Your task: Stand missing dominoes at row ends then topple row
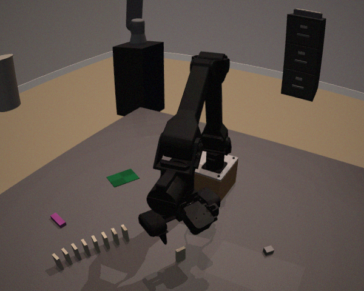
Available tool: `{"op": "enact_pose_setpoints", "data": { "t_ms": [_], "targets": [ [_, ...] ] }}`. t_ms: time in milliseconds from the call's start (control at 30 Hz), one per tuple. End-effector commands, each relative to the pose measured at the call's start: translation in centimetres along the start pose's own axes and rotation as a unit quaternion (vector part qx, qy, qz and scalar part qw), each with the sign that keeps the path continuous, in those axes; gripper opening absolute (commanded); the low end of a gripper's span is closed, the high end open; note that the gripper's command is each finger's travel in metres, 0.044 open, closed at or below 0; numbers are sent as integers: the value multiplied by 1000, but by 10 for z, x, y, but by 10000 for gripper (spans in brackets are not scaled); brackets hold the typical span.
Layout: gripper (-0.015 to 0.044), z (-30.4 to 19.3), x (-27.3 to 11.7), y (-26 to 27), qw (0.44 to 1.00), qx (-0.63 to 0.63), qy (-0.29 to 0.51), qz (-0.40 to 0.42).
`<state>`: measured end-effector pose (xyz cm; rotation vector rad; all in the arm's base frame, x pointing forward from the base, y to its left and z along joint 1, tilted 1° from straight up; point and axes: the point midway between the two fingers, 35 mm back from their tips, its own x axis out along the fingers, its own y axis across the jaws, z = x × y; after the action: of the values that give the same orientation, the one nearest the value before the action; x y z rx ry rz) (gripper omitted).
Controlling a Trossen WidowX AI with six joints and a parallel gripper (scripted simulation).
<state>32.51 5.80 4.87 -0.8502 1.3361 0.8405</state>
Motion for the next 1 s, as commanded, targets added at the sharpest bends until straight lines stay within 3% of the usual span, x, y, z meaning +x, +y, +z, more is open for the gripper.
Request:
{"op": "enact_pose_setpoints", "data": {
  "t_ms": [0,233,767,967],
  "targets": [
    [440,-3,1,0,1000,-3,10,0],
    [440,-5,63,1,1000,-3,10,0],
    [440,-5,79,1,1000,-3,10,0],
    [282,-5,79,1,1000,-3,10,0]
  ]
}}
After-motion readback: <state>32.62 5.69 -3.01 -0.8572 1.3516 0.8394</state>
